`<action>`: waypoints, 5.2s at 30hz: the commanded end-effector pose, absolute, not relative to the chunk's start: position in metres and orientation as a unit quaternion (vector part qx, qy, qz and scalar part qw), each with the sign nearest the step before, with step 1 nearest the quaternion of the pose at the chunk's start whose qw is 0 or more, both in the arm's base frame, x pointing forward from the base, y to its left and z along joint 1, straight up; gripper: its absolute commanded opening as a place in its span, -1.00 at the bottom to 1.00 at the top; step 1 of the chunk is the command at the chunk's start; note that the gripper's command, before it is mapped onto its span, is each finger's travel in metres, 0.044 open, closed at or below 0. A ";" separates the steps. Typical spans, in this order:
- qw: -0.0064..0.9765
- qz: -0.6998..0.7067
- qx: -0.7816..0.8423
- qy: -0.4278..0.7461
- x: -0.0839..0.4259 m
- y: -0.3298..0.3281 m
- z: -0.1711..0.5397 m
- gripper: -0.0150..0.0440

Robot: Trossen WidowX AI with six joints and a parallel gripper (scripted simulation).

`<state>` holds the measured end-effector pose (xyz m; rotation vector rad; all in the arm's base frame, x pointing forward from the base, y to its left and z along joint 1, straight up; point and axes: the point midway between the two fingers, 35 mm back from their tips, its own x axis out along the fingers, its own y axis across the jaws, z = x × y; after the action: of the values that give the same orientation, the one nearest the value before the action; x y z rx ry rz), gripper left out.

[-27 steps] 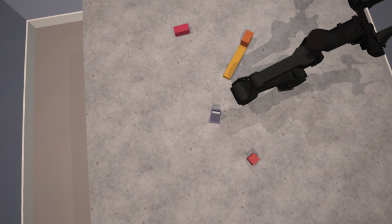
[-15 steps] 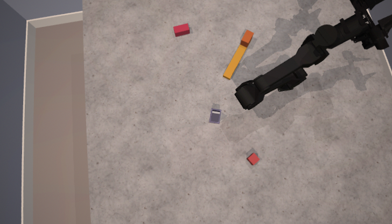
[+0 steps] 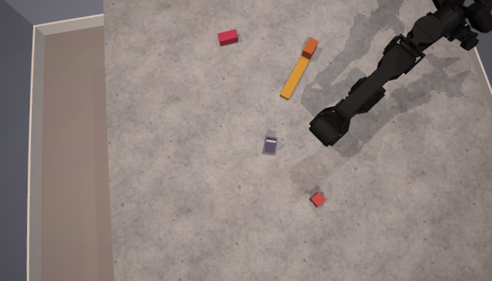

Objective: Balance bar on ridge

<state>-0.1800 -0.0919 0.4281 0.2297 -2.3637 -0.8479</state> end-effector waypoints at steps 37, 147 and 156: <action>0.405 -0.758 0.280 -0.428 -0.135 -0.245 0.340 0.58; 0.637 0.306 -0.321 0.631 0.174 -0.154 0.141 0.58; 0.637 0.306 -0.321 0.631 0.174 -0.154 0.081 0.58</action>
<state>0.1763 -0.1574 0.1048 1.9083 -3.7105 -1.7538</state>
